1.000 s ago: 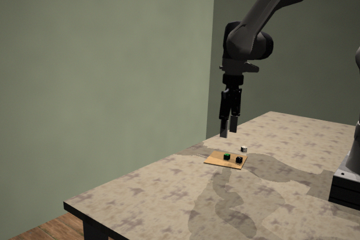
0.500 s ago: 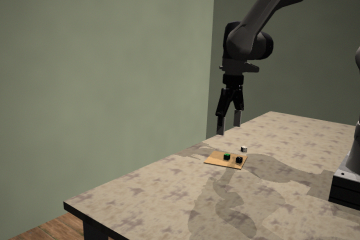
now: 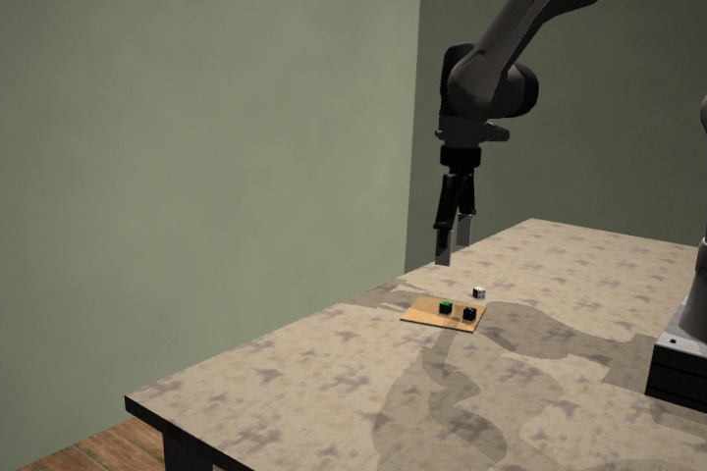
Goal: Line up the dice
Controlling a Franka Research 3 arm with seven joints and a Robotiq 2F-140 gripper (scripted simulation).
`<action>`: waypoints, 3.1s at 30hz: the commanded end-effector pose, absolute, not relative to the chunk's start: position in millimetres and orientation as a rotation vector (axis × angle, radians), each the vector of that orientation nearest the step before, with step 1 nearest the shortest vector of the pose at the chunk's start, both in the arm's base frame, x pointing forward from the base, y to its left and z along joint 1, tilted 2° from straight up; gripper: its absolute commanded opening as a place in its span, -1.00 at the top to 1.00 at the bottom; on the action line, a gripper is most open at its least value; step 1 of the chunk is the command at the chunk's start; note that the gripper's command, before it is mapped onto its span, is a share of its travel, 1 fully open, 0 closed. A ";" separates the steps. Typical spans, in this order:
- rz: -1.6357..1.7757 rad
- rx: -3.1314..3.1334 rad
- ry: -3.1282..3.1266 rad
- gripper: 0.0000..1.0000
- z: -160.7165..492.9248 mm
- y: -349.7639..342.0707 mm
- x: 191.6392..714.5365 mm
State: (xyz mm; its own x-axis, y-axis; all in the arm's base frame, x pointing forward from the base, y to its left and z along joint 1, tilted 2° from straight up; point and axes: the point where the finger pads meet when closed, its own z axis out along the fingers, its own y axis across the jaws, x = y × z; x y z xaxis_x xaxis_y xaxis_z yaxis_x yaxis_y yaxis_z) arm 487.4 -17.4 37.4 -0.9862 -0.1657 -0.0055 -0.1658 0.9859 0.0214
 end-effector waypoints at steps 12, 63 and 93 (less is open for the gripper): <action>0.051 -0.744 3.040 -1.00 35.1 -29.4 487.5; 0.039 -1.818 2.536 -1.00 28.9 -70.7 485.0; 0.031 -2.367 2.025 -1.00 25.0 -96.3 481.7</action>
